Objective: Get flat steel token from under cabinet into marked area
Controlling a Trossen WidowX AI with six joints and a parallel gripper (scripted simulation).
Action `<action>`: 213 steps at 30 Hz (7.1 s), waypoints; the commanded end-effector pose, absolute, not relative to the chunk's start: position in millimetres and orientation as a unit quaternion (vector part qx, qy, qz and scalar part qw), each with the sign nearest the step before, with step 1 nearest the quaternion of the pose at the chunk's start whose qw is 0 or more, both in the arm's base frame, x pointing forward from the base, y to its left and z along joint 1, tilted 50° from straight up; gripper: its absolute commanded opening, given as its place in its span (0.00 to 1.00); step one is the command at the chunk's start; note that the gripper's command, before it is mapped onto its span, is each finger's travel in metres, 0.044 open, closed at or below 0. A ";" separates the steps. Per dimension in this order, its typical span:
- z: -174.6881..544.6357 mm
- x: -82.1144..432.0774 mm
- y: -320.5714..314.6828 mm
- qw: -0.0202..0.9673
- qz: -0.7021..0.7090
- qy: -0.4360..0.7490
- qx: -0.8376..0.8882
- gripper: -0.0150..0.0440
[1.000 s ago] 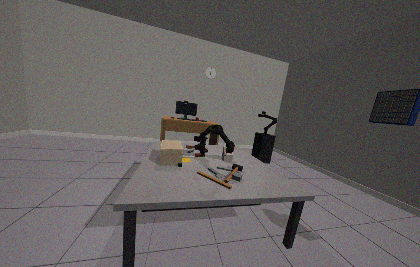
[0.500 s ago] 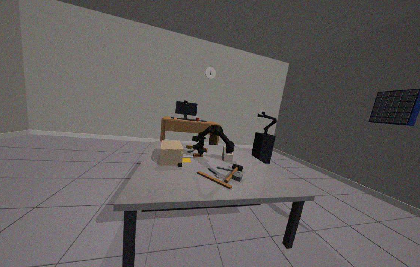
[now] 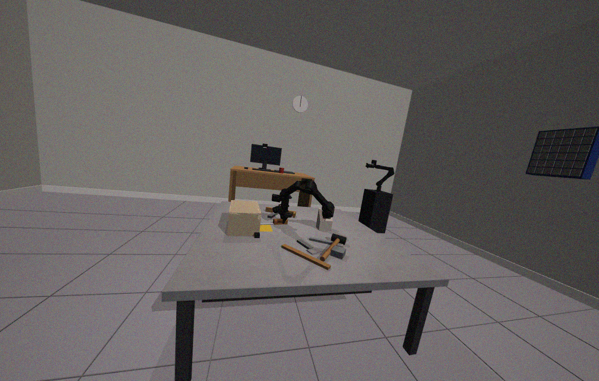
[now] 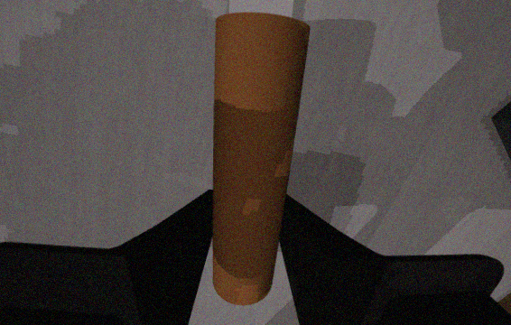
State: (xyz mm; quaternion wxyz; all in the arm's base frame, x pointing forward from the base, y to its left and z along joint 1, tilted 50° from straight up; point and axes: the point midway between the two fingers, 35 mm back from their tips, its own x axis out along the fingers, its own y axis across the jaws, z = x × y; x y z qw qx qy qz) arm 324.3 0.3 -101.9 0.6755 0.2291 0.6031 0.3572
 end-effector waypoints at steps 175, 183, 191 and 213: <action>-45.2 402.9 48.4 0.677 0.357 0.602 0.229 0.25; -41.7 401.9 51.5 0.677 0.357 0.602 0.229 0.25; -40.5 401.6 52.6 0.677 0.357 0.602 0.229 0.25; -43.3 393.8 50.4 0.677 0.357 0.602 0.229 0.25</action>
